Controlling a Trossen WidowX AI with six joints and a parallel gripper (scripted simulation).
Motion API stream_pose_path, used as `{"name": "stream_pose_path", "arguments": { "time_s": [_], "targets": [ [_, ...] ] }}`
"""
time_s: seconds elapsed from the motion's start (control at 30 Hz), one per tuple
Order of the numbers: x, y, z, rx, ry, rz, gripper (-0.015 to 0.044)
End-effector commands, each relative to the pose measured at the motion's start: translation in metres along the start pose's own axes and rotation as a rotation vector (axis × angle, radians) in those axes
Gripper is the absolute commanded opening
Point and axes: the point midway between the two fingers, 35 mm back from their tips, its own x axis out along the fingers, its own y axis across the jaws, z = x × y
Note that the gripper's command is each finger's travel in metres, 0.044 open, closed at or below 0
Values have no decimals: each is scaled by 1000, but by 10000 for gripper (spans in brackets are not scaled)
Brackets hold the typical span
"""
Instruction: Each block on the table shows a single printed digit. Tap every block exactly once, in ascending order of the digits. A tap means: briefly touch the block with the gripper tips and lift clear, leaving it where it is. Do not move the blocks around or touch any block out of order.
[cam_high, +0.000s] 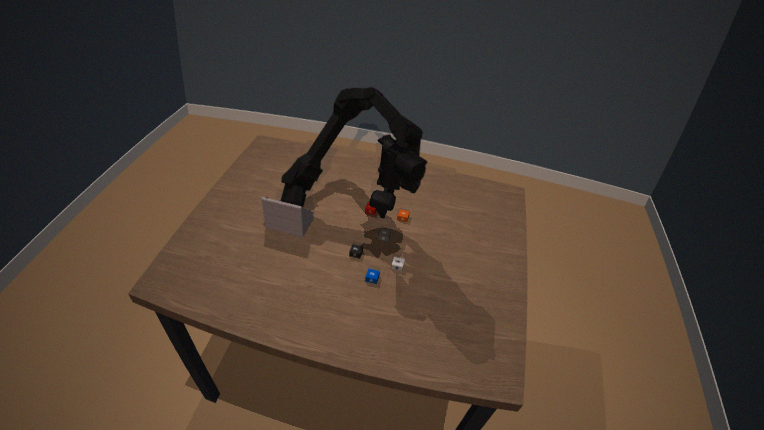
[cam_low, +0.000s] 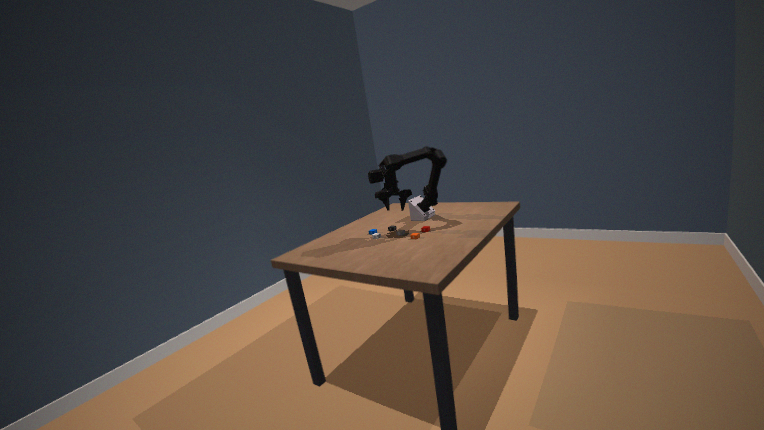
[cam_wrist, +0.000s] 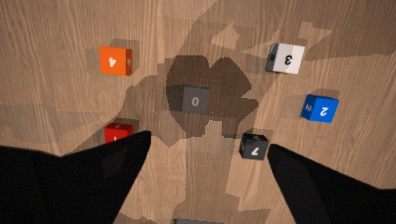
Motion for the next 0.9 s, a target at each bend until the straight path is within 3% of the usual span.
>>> {"name": "stream_pose_path", "arguments": {
  "time_s": [0.0, 0.4, 0.7, 0.87],
  "targets": [
    [-2, 3, 1, 5, -7, 3, 400],
    [-2, 5, 1, 5, -7, 3, 400],
    [-3, 105, -55, 8, -5, 6, 400],
    [-2, 119, -68, 8, -4, 8, 400]
  ]
}}
